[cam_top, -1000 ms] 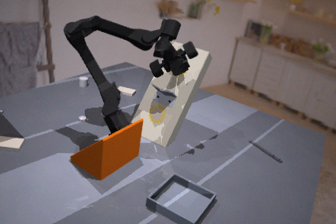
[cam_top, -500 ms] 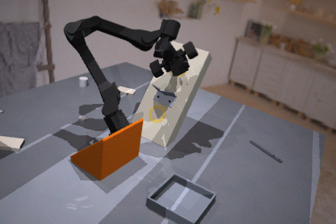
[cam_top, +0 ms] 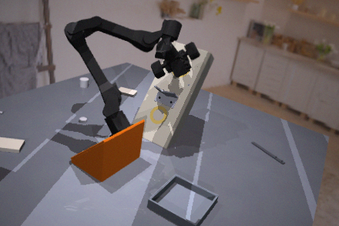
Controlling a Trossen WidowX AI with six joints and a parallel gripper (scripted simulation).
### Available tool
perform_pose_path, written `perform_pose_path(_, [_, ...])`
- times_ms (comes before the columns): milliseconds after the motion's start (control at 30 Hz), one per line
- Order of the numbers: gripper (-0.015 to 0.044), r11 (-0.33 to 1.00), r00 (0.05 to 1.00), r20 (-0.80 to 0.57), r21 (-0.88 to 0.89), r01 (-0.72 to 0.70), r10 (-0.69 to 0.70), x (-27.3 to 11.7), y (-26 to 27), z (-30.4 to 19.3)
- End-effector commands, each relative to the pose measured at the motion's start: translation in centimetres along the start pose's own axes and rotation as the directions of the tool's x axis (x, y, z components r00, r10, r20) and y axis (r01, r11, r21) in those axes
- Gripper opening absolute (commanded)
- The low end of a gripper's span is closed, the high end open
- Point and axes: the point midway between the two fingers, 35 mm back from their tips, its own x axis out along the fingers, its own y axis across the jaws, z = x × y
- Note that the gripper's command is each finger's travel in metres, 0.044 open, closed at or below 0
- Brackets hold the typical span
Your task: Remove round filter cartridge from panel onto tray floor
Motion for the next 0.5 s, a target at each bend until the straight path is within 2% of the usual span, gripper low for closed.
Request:
perform_pose_path(0, [0.0098, 1.000, 1.000, 0.020, -0.008, 0.011, -0.011, 1.45, -0.21, 0.21])
perform_pose_path(467, [0.0098, 1.000, 1.000, 0.020, -0.008, 0.011, -0.011, 1.90, -0.22, 0.21])
